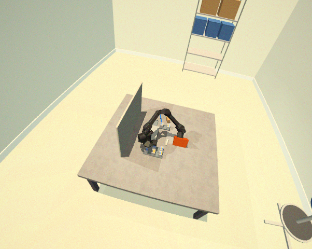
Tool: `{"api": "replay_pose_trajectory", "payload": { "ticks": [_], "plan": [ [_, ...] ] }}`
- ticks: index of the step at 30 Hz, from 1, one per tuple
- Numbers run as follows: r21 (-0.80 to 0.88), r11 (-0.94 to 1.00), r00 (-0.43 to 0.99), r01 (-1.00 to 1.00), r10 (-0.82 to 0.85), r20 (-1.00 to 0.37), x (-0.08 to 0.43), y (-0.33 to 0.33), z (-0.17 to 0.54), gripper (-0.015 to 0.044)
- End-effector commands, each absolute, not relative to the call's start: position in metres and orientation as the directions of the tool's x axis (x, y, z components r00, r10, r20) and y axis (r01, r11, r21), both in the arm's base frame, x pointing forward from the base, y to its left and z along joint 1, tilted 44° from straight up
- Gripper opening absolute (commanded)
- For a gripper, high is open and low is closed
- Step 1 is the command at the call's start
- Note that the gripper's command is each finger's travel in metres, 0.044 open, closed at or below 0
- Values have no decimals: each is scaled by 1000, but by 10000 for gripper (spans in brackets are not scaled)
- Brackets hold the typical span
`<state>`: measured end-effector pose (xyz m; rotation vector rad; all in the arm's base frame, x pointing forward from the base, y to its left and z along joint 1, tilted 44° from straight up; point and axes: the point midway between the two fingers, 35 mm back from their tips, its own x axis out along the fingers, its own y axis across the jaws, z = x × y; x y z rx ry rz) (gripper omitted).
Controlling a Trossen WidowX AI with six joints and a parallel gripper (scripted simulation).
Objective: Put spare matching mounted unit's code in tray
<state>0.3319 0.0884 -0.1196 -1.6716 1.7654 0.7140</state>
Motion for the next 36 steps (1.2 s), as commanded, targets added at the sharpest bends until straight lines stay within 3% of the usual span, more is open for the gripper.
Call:
{"api": "replay_pose_trajectory", "payload": {
  "ticks": [1, 12, 17, 24, 29, 36],
  "plan": [
    [-17, 59, -28, -998, -680, -733, 331, 84, -124, 300],
    [-17, 59, -28, -998, -681, -732, 329, 75, -132, 300],
    [-17, 64, -31, -998, -678, -734, 329, 76, -131, 169],
    [-17, 64, -31, -998, -678, -734, 329, 76, -131, 122],
    [-17, 64, -31, -998, -678, -734, 329, 76, -131, 0],
    [-17, 64, -31, -998, -678, -734, 329, 76, -131, 0]
  ]
}}
